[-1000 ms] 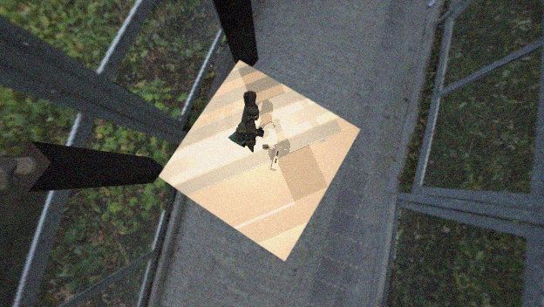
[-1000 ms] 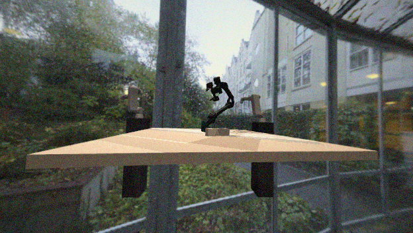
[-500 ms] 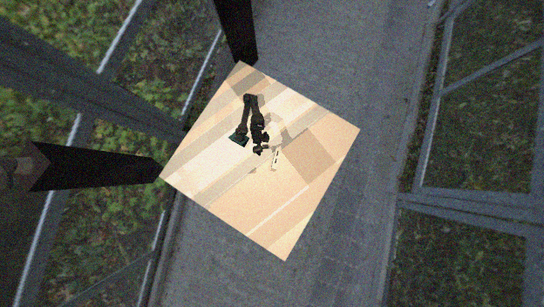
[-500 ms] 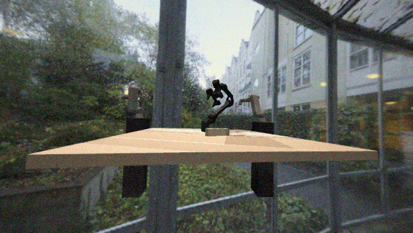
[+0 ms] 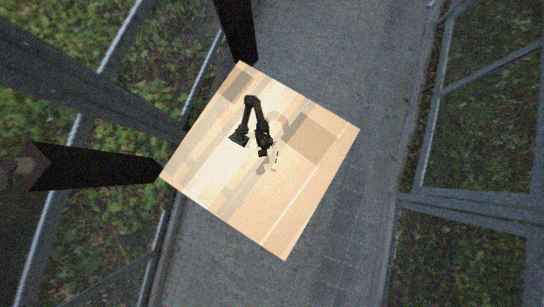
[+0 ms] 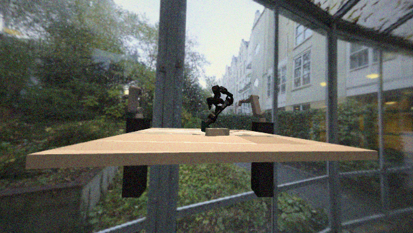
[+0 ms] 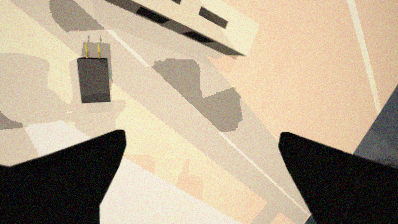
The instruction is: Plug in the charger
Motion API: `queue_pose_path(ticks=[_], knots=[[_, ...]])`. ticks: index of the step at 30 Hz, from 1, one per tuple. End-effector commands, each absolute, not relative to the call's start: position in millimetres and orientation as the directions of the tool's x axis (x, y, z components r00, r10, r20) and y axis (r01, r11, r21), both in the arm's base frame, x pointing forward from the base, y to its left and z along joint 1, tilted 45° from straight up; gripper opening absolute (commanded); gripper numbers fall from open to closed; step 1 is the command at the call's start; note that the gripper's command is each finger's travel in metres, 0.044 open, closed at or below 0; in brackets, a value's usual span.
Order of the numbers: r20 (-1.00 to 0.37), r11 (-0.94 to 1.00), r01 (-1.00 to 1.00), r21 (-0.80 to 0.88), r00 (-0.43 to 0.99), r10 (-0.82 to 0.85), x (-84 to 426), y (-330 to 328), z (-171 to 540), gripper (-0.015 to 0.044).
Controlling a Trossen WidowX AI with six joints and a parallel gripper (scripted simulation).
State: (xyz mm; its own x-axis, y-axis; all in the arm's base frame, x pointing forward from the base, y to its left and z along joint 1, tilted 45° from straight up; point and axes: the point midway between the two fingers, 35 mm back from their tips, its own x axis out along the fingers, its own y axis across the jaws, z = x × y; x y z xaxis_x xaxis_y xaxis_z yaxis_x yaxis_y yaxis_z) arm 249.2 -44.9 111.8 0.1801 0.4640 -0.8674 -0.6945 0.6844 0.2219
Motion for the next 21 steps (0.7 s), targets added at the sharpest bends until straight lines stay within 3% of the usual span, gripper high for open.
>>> queue_pose_path(ticks=[1, 21], knots=[[-0.85, 0.649, -0.702, 0.292, 0.12, 0.512, 245.3, -24.6, 100.2, 0.044], [-0.763, 0.491, -0.689, 0.532, -0.139, 0.631, 217.3, 51.5, 66.7, 0.044]])
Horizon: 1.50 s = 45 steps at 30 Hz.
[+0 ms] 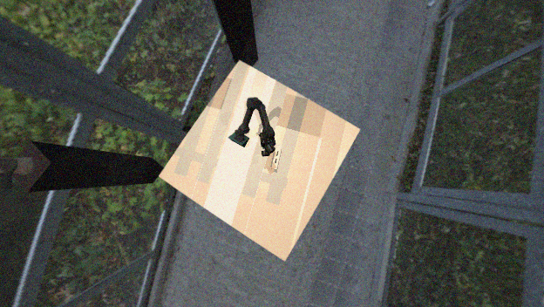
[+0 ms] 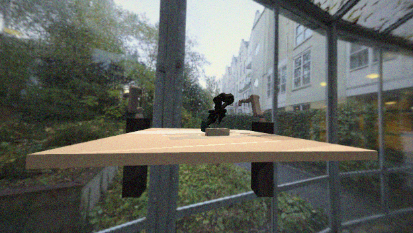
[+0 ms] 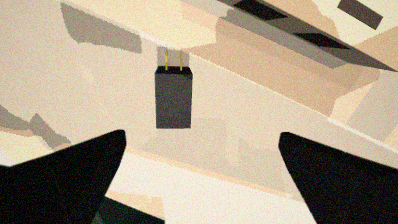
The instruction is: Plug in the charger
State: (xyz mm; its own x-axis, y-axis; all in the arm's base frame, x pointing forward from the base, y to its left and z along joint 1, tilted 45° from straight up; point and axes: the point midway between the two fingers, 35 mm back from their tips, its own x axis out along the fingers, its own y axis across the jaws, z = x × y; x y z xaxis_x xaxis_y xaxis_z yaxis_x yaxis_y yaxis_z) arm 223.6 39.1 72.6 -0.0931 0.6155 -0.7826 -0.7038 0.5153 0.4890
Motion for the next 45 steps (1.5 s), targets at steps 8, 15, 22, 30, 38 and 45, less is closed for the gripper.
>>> queue_pose_path(ticks=[8, 15, 22, 30, 38, 45], knots=[[-0.743, 0.463, -0.675, 0.574, -0.191, 0.642, 211.6, 65.1, 61.6, 0.044], [-0.743, 0.463, -0.675, 0.574, -0.191, 0.642, 210.6, 69.3, 56.9, 0.044], [-0.742, 0.463, -0.676, 0.574, -0.191, 0.642, 209.0, 75.4, 50.2, 0.044], [-0.743, 0.464, -0.676, 0.573, -0.19, 0.642, 208.2, 83.0, 41.8, 0.044], [-0.743, 0.464, -0.676, 0.573, -0.19, 0.642, 206.6, 91.9, 32.4, 0.044], [-0.742, 0.463, -0.676, 0.574, -0.19, 0.643, 204.5, 99.7, 24.5, 0.044]])
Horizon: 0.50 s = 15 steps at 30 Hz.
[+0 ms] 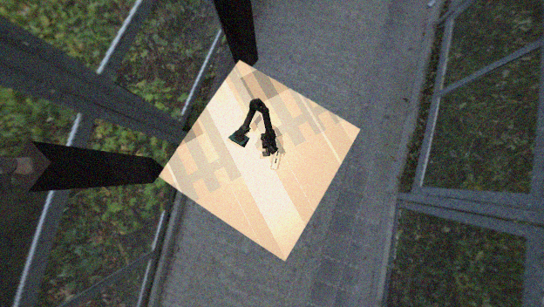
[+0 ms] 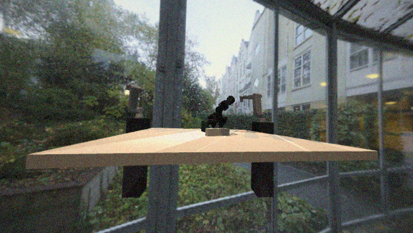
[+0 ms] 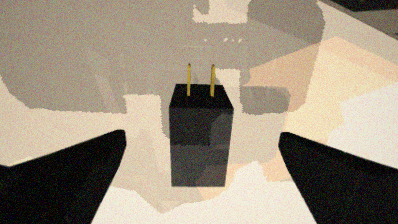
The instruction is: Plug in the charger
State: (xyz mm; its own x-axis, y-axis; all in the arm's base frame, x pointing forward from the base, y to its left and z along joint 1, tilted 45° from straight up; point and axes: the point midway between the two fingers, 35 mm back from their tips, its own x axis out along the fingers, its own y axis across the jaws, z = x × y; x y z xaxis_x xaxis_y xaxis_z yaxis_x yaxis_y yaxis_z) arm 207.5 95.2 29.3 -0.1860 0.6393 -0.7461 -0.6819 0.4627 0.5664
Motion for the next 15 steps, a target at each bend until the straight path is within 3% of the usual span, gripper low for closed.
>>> queue_pose_path(ticks=[1, 11, 15], knots=[[-0.742, 0.463, -0.676, 0.574, -0.19, 0.643, 204.2, 100.8, 23.4, 0.044], [-0.741, 0.461, -0.675, 0.575, -0.191, 0.644, 201.7, 108.0, 16.4, 0.044], [-0.744, 0.46, -0.681, 0.569, -0.188, 0.641, 203.8, 106.0, 18.6, 0.0335]])
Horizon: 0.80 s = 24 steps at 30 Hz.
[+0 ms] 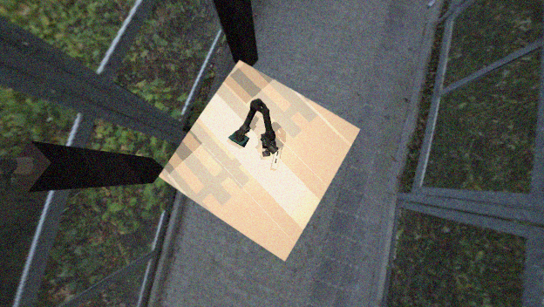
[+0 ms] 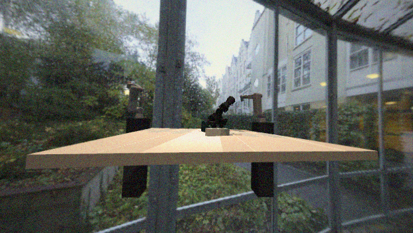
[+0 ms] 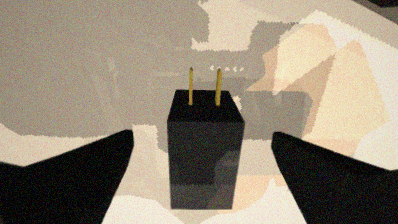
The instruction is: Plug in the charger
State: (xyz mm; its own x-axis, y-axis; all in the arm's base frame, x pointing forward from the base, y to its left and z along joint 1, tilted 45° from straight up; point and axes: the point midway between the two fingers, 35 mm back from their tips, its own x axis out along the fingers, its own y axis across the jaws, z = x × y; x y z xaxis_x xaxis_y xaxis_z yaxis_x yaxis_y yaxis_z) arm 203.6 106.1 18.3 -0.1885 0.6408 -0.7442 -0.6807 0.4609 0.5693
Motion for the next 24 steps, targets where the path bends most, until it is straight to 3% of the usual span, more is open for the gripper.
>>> queue_pose_path(ticks=[1, 8, 15, 18, 24], knots=[[-0.744, 0.46, -0.681, 0.569, -0.188, 0.641, 203.8, 106.0, 18.6, 0.0309], [-0.744, 0.46, -0.681, 0.569, -0.188, 0.641, 203.8, 106.0, 18.6, 0.0125], [-0.744, 0.46, -0.681, 0.569, -0.188, 0.641, 203.8, 106.0, 18.6, 0.0078], [-0.745, 0.461, -0.681, 0.569, -0.188, 0.64, 204.7, 103.3, 21.0, 0.0], [-0.746, 0.464, -0.679, 0.569, -0.188, 0.639, 207.9, 88.3, 34.9, 0.0]])
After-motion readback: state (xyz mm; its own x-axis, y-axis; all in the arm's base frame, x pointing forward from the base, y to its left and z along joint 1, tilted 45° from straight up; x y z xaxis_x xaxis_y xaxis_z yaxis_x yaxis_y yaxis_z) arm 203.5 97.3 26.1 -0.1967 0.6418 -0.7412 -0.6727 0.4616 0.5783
